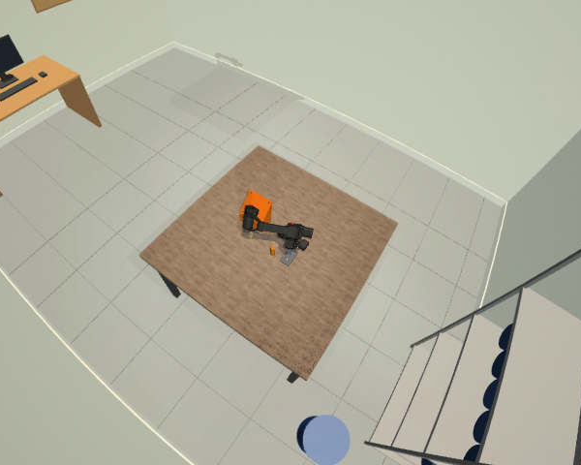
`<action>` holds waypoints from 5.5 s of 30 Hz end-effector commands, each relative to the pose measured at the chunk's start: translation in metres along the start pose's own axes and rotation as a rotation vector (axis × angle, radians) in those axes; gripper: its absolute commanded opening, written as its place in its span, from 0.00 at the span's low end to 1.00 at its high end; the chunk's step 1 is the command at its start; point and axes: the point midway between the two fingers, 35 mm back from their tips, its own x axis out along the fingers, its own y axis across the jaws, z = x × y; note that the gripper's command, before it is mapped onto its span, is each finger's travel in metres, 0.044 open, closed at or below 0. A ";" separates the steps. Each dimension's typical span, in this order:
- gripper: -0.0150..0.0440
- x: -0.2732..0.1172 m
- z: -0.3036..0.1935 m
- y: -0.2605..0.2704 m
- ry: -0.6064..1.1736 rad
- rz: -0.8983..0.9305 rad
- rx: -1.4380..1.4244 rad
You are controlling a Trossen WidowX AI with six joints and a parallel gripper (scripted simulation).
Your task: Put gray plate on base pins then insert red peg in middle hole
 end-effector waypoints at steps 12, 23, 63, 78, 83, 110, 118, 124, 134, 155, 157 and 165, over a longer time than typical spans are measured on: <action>0.25 0.046 0.001 -0.001 0.003 -0.006 0.001; 0.25 0.079 0.002 -0.005 -0.002 -0.007 0.002; 0.25 0.105 0.003 -0.005 -0.003 -0.007 0.002; 0.25 0.123 0.003 -0.006 -0.004 -0.007 0.002; 0.25 0.123 0.003 -0.005 -0.004 -0.007 0.002; 0.61 0.122 0.004 -0.005 -0.001 -0.005 0.007; 0.97 0.122 0.004 -0.005 -0.001 -0.005 0.007; 1.00 0.096 0.001 0.000 0.007 -0.003 0.007; 1.00 -0.007 -0.002 0.000 0.001 -0.007 0.002; 1.00 0.012 -0.193 -0.110 0.012 -0.007 -0.418; 1.00 0.033 -0.191 -0.111 0.011 -0.007 -0.418; 1.00 0.051 -0.190 -0.112 0.010 -0.007 -0.418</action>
